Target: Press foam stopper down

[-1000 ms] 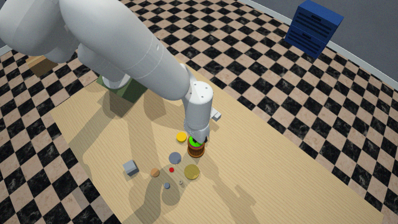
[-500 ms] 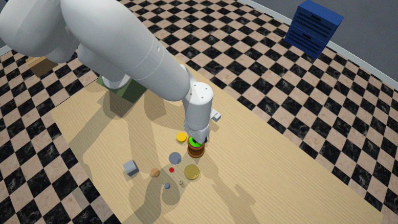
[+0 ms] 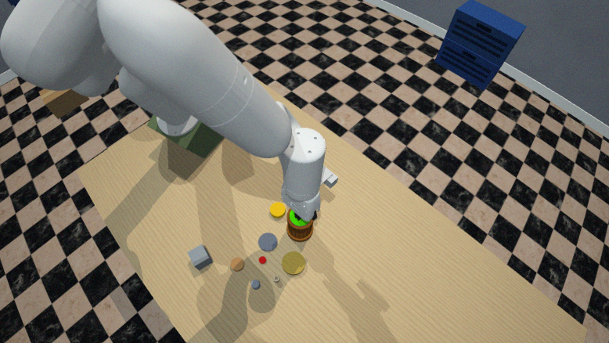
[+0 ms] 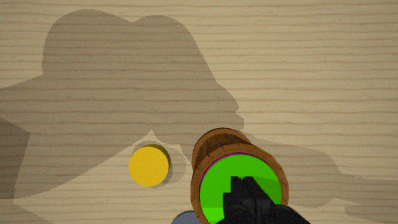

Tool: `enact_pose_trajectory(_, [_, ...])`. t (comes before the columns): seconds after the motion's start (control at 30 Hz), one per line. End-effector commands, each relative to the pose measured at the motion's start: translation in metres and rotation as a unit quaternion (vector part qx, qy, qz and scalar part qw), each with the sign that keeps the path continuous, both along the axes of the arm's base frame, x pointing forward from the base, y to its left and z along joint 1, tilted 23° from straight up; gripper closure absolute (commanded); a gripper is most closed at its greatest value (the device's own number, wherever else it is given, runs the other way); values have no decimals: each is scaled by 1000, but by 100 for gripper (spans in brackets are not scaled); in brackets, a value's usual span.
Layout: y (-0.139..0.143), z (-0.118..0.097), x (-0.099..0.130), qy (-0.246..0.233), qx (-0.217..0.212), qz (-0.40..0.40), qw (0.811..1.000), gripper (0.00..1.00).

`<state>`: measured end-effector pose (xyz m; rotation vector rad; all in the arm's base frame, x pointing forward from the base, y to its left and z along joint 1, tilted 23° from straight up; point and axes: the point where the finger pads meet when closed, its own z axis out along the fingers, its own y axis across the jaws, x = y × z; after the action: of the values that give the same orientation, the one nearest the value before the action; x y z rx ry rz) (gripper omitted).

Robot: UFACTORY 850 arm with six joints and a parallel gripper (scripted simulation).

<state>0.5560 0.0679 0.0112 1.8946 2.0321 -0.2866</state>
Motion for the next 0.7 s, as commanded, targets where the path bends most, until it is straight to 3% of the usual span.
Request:
enact_pose_trajectory(0.0, [-1,-2,1,-1,0,0,1000,100])
enact_pose_trajectory(0.67, [-3,-8,2,-1,0,0,1000,100])
